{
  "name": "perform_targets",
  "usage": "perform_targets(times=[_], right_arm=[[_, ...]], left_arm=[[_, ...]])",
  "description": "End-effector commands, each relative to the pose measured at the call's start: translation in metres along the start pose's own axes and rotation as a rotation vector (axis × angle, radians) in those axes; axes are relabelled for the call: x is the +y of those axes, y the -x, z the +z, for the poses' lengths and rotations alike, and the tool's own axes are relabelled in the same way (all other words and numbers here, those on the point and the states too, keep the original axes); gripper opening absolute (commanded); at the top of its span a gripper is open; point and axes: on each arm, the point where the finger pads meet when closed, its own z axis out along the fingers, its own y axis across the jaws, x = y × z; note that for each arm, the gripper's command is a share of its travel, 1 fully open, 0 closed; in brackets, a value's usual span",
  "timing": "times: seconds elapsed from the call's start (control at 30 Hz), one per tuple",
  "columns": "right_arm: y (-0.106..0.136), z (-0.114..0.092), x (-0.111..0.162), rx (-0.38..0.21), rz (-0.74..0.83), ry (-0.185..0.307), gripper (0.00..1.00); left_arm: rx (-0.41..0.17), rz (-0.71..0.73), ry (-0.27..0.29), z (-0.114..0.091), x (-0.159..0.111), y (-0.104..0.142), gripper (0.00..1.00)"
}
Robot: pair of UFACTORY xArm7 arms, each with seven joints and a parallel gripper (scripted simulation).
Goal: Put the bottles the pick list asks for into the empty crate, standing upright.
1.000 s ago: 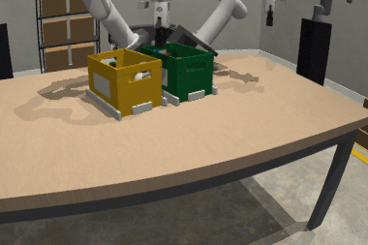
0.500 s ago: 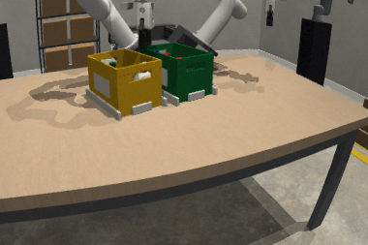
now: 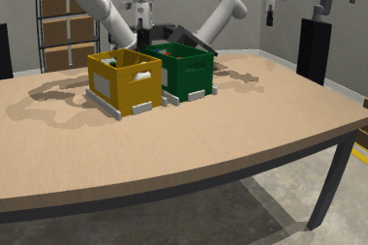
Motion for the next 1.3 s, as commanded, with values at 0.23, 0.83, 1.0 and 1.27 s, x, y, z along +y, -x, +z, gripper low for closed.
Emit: perform_targets(times=[0.23, 0.83, 1.0, 1.27], right_arm=[[0.001, 0.010, 0.000, -0.002, 0.000, -0.002, 0.65], [0.001, 0.032, 0.000, -0.002, 0.000, -0.002, 0.65], [0.001, 0.038, 0.000, -0.002, 0.000, -0.002, 0.65], [0.001, 0.049, -0.001, -0.002, 0.000, -0.002, 0.65]], left_arm=[[0.003, -0.001, 0.001, -0.001, 0.000, -0.001, 1.00], [0.003, -0.001, 0.001, -0.001, 0.000, -0.001, 1.00], [0.003, -0.001, 0.001, -0.001, 0.000, -0.001, 1.00], [0.003, -0.001, 0.001, -0.001, 0.000, -0.001, 1.00]])
